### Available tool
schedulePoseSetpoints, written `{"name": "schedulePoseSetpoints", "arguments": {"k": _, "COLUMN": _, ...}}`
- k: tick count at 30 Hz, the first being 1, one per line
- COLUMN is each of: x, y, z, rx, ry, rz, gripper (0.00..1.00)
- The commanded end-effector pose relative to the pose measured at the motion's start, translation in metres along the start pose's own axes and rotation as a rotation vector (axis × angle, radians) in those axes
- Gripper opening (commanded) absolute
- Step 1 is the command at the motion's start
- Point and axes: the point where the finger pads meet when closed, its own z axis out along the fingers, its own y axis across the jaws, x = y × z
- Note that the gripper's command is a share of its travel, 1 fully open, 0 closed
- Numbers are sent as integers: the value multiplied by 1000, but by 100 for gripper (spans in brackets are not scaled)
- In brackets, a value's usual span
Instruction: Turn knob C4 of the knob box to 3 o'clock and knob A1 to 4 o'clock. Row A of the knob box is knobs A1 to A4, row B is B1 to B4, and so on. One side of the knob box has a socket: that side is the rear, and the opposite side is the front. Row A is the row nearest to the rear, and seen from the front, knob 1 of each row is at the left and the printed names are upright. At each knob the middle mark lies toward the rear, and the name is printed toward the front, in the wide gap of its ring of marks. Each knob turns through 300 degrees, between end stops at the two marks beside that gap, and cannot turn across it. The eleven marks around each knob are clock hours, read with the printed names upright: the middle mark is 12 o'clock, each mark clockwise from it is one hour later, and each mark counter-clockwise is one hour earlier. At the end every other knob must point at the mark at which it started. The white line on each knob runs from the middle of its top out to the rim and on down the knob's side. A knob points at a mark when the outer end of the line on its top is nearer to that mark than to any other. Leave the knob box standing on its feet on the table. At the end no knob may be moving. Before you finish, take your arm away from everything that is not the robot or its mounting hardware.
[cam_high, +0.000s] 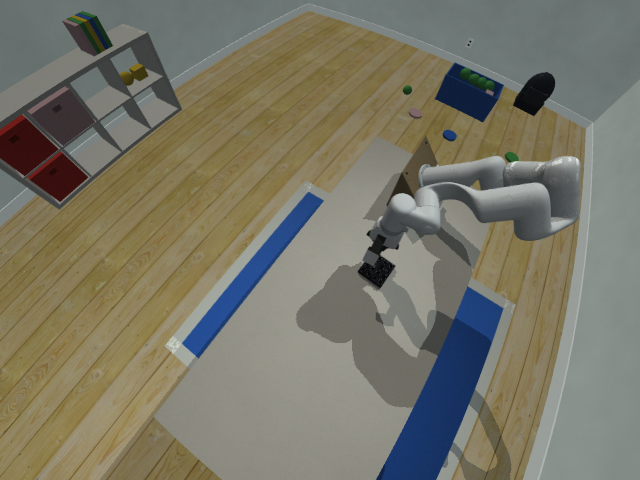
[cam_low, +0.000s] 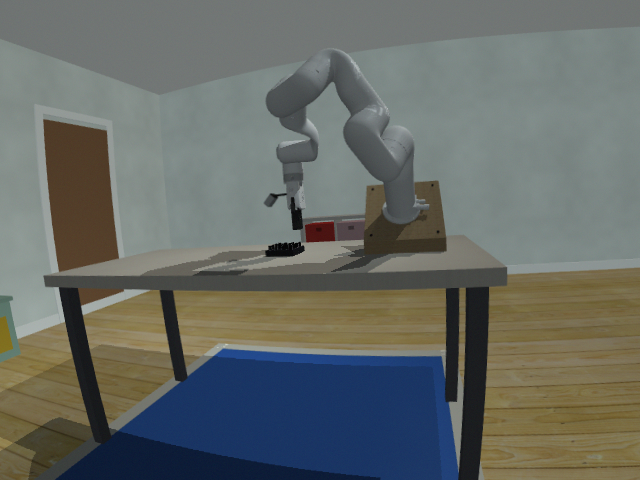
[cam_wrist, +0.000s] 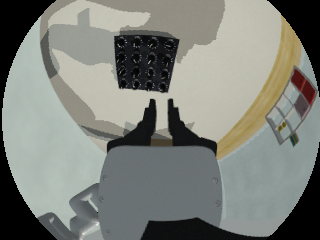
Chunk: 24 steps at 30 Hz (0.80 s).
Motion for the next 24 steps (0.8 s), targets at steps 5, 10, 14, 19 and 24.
{"name": "schedulePoseSetpoints", "arguments": {"k": 5, "x": 1, "y": 0, "z": 4, "rx": -2, "ry": 3, "rz": -1, "gripper": 19}}
{"name": "schedulePoseSetpoints", "arguments": {"k": 10, "x": 1, "y": 1, "z": 9, "rx": -2, "ry": 3, "rz": -1, "gripper": 19}}
{"name": "schedulePoseSetpoints", "arguments": {"k": 14, "x": 1, "y": 1, "z": 15, "rx": -2, "ry": 3, "rz": -1, "gripper": 19}}
{"name": "schedulePoseSetpoints", "arguments": {"k": 19, "x": 1, "y": 1, "z": 19, "rx": -2, "ry": 3, "rz": -1, "gripper": 19}}
{"name": "schedulePoseSetpoints", "arguments": {"k": 24, "x": 1, "y": 1, "z": 26, "rx": -2, "ry": 3, "rz": -1, "gripper": 19}}
